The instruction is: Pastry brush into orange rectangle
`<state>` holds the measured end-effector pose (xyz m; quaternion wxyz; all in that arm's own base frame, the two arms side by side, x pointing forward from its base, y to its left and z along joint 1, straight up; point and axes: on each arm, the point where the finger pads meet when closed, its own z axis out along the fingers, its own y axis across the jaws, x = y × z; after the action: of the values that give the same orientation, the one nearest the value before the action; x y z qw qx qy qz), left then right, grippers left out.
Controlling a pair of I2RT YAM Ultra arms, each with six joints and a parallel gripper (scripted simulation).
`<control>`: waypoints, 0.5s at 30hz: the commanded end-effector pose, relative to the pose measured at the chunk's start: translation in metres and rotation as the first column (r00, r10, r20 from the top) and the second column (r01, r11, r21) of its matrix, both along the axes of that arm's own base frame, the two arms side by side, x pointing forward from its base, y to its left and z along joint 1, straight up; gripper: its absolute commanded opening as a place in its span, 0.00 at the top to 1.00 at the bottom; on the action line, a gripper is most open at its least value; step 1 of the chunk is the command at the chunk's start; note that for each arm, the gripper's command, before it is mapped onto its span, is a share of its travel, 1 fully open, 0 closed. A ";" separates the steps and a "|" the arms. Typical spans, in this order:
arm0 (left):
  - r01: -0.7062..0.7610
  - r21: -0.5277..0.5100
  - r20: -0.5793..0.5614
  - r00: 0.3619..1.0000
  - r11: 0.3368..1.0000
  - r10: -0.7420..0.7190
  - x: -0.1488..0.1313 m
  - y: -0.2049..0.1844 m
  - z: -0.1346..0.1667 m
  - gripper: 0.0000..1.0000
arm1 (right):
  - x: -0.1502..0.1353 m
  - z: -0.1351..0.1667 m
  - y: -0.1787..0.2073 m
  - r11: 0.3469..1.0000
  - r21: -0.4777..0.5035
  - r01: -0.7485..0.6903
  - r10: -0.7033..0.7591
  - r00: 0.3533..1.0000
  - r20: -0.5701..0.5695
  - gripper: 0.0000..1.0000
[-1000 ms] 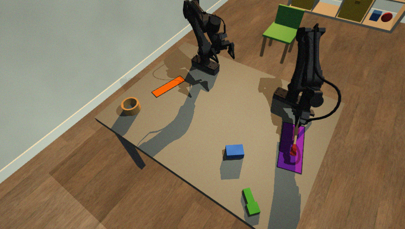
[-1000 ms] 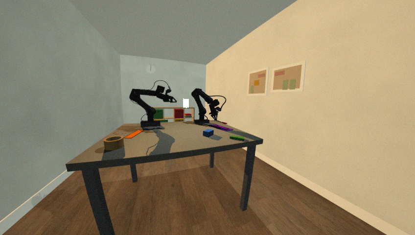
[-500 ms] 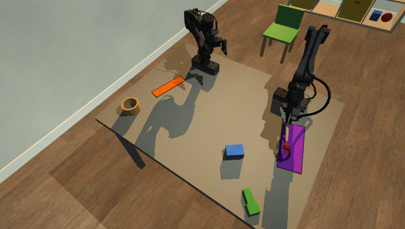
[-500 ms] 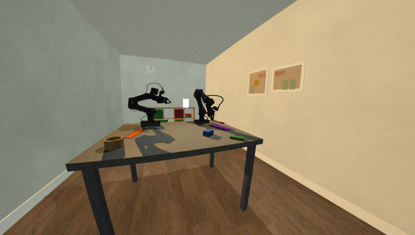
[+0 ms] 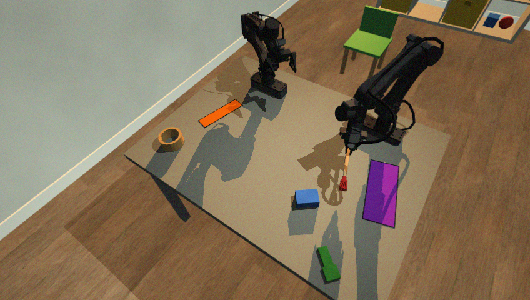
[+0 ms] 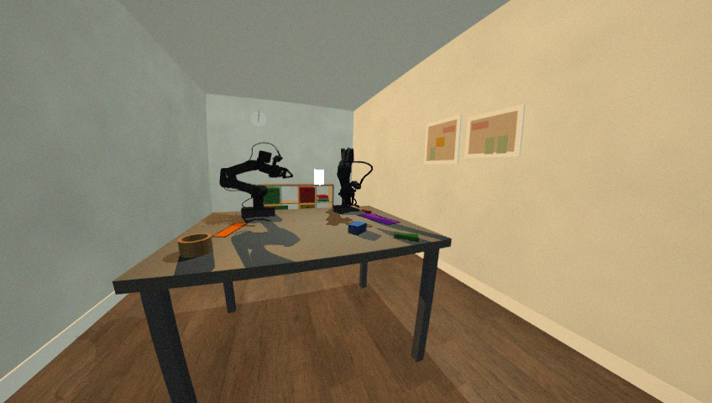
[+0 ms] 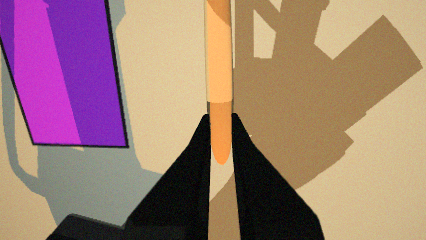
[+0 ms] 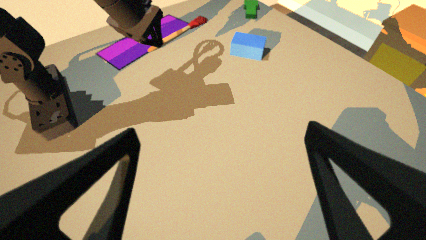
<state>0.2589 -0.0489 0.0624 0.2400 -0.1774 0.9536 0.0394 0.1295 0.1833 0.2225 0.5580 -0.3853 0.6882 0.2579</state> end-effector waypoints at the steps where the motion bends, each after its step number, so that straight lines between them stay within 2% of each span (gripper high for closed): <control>1: -0.060 0.022 0.032 0.998 0.998 0.060 0.020 -0.039 0.013 0.93 | 0.000 0.008 -0.003 1.000 0.025 0.004 -0.004 1.000 0.022 0.00; 6: 0.027 0.031 0.027 0.999 0.999 -0.028 0.028 -0.118 0.016 0.93 | 0.000 0.008 -0.003 1.000 0.025 0.004 -0.005 1.000 0.022 0.00; 10: 0.044 0.031 0.028 0.999 0.999 -0.045 0.034 -0.145 0.018 0.93 | 0.000 0.008 -0.003 1.000 0.025 0.004 -0.005 1.000 0.022 0.00; 12: 0.041 0.031 0.067 0.997 0.999 -0.043 0.042 -0.156 0.022 0.93 | 0.000 0.008 -0.003 1.000 0.025 0.004 -0.005 1.000 0.022 0.00; 15: 0.044 0.036 0.075 0.996 0.998 -0.046 0.043 -0.160 0.022 0.93 | 0.000 0.008 -0.003 1.000 0.025 0.004 -0.005 1.000 0.022 0.00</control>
<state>0.2956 -0.2083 0.0720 0.2581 -0.1345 0.9563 0.0269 0.1295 0.1832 0.2226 0.5583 -0.3852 0.6880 0.2580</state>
